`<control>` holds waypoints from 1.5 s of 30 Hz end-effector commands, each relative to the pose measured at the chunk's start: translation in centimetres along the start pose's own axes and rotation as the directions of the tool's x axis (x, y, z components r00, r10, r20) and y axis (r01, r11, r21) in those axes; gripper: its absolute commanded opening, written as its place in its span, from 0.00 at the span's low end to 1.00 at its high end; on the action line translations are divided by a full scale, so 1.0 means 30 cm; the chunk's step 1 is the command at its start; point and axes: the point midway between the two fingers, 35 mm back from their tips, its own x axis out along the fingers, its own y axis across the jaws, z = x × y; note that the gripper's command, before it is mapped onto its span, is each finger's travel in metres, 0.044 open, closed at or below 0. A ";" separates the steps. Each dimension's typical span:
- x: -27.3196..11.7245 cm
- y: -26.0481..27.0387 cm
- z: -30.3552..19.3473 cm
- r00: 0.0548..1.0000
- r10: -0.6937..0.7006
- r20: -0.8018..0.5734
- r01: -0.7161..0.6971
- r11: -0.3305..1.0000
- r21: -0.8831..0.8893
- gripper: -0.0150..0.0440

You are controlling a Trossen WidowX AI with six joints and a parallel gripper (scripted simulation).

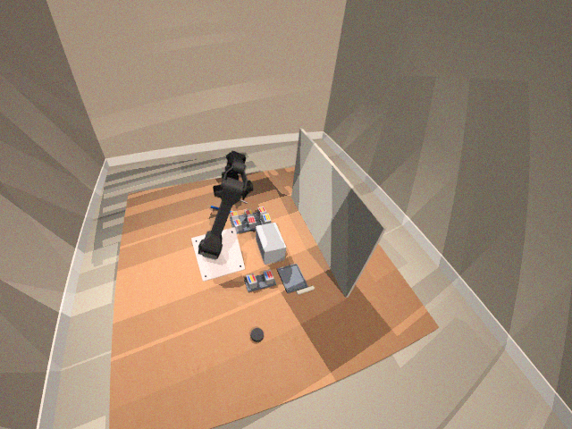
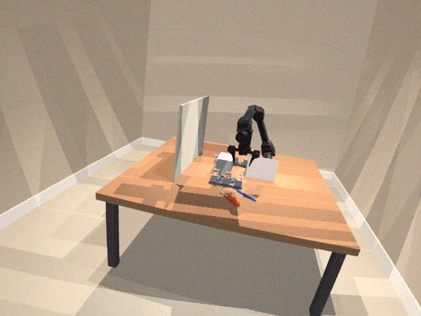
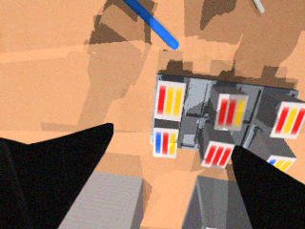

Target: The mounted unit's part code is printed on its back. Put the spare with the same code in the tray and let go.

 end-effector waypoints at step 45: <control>0.223 0.007 -0.002 1.000 0.008 -0.008 -0.008 0.999 -0.041 0.76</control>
